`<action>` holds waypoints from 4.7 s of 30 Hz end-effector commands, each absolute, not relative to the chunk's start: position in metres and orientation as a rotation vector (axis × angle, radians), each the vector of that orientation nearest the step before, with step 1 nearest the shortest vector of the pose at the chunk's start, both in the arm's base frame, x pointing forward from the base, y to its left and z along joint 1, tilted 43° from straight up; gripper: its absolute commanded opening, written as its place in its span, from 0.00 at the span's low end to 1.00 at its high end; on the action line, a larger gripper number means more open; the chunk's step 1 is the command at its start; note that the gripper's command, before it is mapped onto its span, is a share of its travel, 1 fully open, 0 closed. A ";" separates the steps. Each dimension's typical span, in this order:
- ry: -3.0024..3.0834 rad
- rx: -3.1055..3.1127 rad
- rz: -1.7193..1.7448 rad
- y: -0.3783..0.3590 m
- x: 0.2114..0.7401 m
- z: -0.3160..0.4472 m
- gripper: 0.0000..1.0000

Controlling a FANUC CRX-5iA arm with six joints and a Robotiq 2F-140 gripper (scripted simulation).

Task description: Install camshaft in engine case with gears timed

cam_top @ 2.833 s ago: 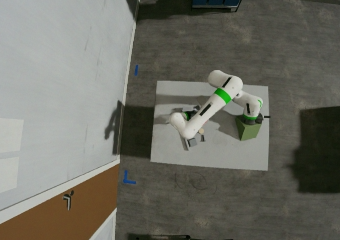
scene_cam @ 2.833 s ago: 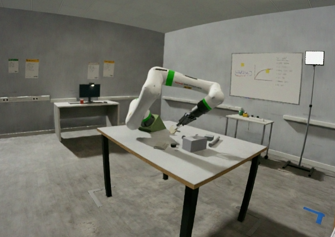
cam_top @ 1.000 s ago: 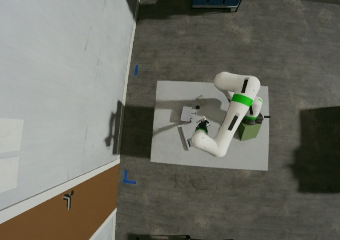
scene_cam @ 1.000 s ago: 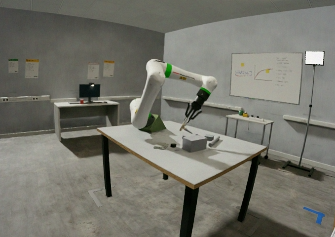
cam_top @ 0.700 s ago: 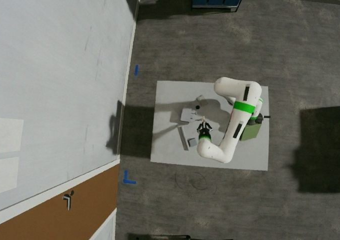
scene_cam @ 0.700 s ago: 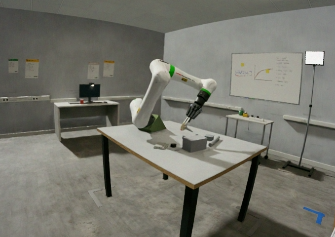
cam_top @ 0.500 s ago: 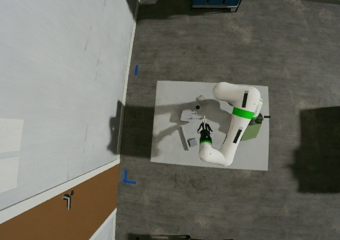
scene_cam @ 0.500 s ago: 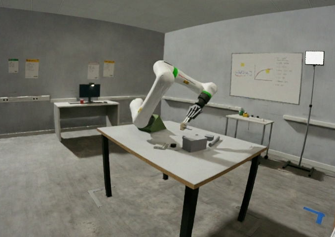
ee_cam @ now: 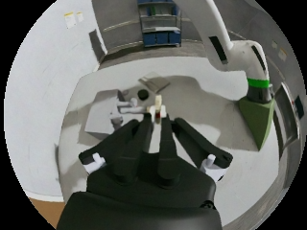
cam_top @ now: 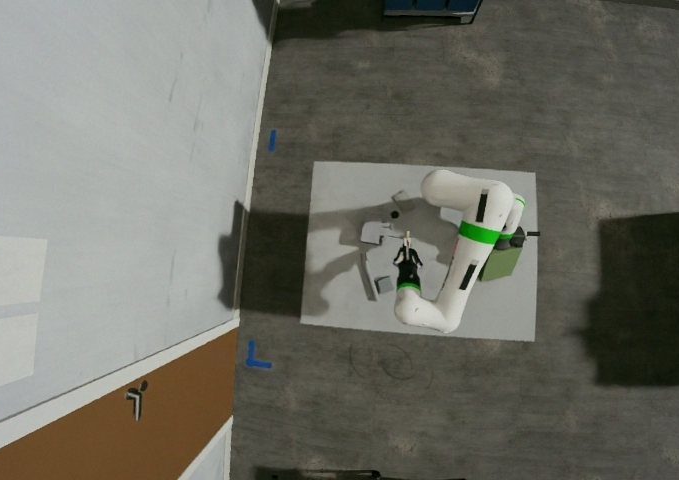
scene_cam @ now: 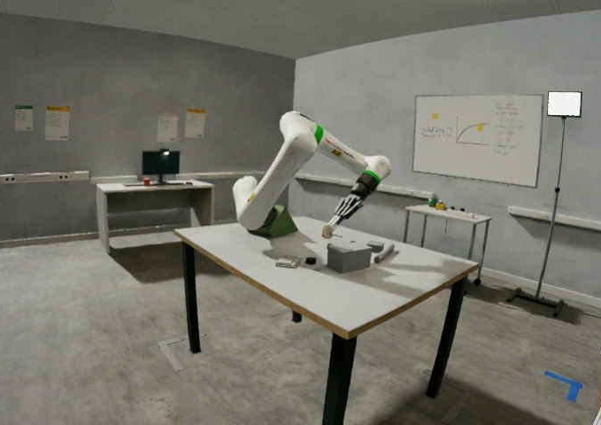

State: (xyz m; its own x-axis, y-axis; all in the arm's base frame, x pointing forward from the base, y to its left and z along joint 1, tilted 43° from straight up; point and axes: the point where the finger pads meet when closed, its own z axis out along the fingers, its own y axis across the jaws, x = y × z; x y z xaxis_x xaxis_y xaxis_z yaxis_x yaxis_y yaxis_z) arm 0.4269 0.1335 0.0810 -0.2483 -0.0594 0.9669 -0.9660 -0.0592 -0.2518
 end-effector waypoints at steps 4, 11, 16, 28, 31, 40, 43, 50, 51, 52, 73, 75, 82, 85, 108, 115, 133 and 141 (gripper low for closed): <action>-1.403 1.168 1.422 0.125 0.430 0.070 0.14; -1.403 1.168 1.422 0.117 0.433 0.061 0.14; -1.403 1.168 1.422 0.111 0.435 0.055 0.14; -1.403 1.168 1.422 0.108 0.436 0.051 0.14; -1.403 1.168 1.422 0.108 0.436 0.051 0.14; -1.403 1.168 1.422 0.108 0.436 0.051 0.14; -1.403 1.168 1.422 0.108 0.436 0.051 0.14; -1.403 1.168 1.422 0.108 0.436 0.051 0.14; -1.403 1.168 1.422 0.108 0.436 0.051 0.14; -1.403 1.168 1.422 0.108 0.436 0.051 0.14; -1.403 1.169 1.422 0.108 0.437 0.051 0.14; -1.404 1.169 1.422 0.108 0.438 0.052 0.14; -1.405 1.170 1.422 0.108 0.440 0.052 0.14; -1.405 1.170 1.422 0.108 0.442 0.053 0.14; -1.405 1.170 1.422 0.108 0.449 0.055 0.14; -1.405 1.170 1.422 0.108 0.449 0.055 0.14; -1.405 1.170 1.422 0.108 0.449 0.055 0.14; -1.405 1.170 1.422 0.108 0.449 0.055 0.14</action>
State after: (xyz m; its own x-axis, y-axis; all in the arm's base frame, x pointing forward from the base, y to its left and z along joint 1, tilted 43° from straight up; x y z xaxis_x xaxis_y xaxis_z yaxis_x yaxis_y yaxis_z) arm 0.4489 0.1077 0.0546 -0.2495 -0.0617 0.9664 -0.9656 -0.0597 -0.2531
